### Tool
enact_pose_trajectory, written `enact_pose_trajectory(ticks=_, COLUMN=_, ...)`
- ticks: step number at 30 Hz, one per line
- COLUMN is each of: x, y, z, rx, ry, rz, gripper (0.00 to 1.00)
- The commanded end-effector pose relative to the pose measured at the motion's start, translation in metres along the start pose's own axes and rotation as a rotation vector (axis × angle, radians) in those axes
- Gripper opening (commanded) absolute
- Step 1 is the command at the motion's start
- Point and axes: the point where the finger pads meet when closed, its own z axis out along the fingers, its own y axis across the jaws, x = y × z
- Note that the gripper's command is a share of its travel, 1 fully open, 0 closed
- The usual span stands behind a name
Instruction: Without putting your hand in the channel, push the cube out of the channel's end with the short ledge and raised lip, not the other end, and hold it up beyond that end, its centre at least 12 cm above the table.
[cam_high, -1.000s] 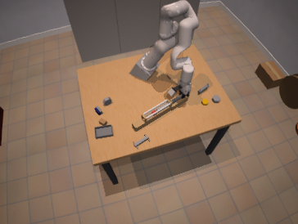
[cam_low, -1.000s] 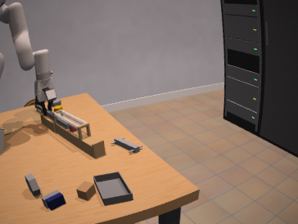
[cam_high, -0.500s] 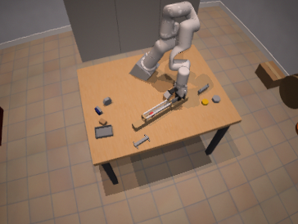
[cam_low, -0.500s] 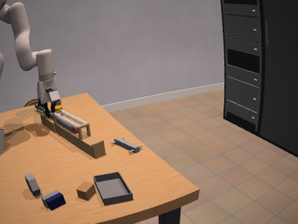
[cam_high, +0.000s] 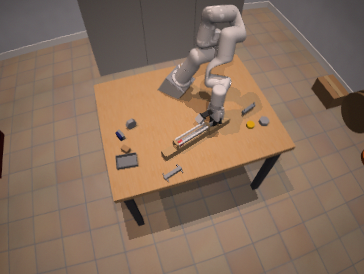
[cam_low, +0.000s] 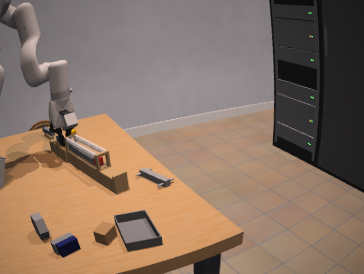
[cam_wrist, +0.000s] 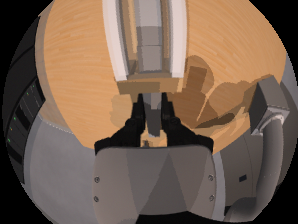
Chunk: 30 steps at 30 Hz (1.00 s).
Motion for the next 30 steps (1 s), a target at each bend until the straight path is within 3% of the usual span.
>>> enact_pose_trajectory(ticks=1, x=0.012, y=-0.001, z=0.000, rx=0.007, ry=-0.008, rz=-0.002, gripper=0.00)
enact_pose_trajectory(ticks=30, x=0.024, y=-0.002, z=0.000, rx=0.007, ry=-0.008, rz=-0.002, gripper=0.00)
